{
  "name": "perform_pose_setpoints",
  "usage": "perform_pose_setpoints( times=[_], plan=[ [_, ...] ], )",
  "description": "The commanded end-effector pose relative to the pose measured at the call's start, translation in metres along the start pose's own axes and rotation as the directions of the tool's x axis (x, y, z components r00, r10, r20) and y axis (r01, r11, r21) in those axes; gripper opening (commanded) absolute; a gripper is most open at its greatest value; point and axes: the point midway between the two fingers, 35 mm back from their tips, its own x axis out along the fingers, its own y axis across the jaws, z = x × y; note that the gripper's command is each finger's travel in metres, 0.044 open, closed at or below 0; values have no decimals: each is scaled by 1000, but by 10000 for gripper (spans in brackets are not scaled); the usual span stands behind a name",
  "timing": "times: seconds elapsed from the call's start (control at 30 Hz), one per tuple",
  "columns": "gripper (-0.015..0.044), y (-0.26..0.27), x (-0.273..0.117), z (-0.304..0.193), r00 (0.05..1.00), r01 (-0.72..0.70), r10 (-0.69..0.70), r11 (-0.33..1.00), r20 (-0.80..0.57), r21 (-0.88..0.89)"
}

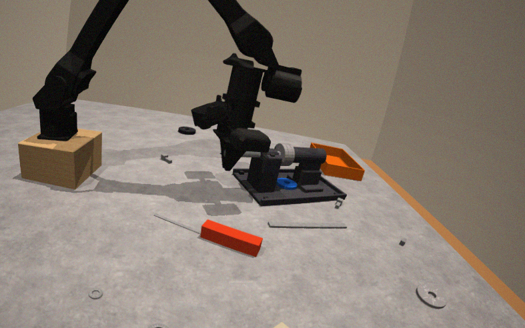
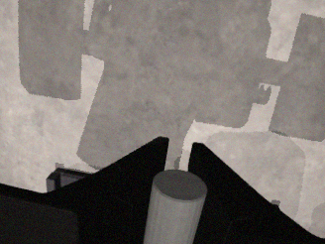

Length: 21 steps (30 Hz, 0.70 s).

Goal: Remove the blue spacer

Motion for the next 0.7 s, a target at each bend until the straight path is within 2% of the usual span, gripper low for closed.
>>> perform_pose_setpoints(
  times=[0.0, 0.67],
  plan=[
    [0, -1, -1, -5, 1000, 1, -1, 1000, -23, 3],
    [0, -1, -1, -3, 1000, 1, -1, 1000, -23, 3]
  ],
)
